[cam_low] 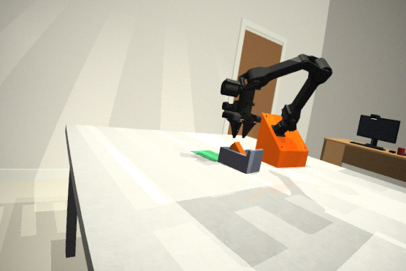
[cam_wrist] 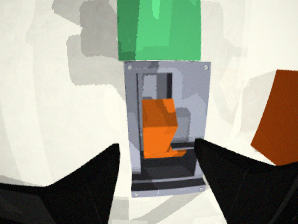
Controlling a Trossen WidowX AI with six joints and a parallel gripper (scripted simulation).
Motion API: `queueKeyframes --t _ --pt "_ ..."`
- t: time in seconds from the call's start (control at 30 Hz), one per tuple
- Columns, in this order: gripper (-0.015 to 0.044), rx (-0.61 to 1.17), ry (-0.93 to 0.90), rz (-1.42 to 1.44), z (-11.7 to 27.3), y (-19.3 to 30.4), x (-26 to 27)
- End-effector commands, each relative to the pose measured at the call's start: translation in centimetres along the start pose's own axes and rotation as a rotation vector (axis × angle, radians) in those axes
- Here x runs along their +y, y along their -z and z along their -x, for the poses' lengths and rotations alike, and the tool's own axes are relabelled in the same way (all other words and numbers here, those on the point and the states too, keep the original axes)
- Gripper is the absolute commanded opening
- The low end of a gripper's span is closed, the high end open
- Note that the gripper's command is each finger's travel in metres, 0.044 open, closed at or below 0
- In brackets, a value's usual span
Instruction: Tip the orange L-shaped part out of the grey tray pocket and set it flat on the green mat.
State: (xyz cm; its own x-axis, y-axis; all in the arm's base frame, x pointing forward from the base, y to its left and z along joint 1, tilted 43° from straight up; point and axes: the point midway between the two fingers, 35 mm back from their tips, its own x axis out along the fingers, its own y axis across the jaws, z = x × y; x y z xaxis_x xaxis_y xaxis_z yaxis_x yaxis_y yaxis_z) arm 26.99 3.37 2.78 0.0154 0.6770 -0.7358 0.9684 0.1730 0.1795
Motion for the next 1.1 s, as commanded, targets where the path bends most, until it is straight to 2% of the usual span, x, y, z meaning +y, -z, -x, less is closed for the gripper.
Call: queueKeyframes --t 0.0,1.0,1.07 --pt "0.0280 0.008 0.008 -0.009 -0.8 0.0 -0.2" --pt "0.0280 0.011 0.008 -0.009 -5.0 0.1 -0.3" --pt "0.0228 0.004 0.000 0.000 -4.6 0.1 0.0"
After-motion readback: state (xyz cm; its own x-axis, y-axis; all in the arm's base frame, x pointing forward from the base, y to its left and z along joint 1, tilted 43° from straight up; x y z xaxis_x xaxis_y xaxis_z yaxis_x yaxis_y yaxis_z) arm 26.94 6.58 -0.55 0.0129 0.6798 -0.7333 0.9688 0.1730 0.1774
